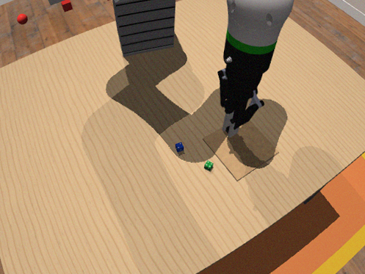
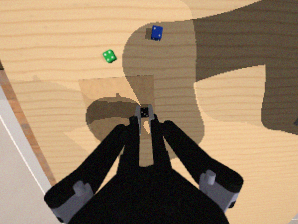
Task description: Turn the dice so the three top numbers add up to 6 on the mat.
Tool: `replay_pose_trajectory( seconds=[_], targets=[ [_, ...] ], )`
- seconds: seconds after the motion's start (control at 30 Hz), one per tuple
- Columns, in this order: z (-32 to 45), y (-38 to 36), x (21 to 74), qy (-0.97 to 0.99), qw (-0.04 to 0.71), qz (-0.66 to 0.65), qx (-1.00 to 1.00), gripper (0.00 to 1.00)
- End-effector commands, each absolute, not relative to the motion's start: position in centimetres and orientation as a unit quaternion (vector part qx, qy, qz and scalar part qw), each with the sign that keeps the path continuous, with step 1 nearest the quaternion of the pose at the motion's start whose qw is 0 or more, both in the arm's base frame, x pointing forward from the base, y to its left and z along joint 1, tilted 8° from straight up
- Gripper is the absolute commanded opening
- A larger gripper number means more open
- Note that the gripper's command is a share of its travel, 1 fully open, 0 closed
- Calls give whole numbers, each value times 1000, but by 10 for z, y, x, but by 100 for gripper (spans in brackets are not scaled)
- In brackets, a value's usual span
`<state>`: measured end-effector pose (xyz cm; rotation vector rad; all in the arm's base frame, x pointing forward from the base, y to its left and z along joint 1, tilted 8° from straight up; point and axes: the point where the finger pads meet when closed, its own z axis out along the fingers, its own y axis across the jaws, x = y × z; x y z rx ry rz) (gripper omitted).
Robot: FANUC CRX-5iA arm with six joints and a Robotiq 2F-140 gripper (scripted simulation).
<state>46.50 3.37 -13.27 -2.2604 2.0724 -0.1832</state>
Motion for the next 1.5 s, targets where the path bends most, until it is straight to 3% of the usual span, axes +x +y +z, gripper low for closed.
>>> replay_pose_trajectory(
  seconds=[0.0, 0.33, 0.83, 1.47],
  targets=[
    [-133, 34, 465, 674, 35, -60, -735, 7],
    [-133, 34, 465, 674, 35, -60, -735, 7],
    [-133, 34, 465, 674, 35, -60, -735, 19],
    [-119, 34, 463, 674, 35, -60, -735, 19]
  ],
)
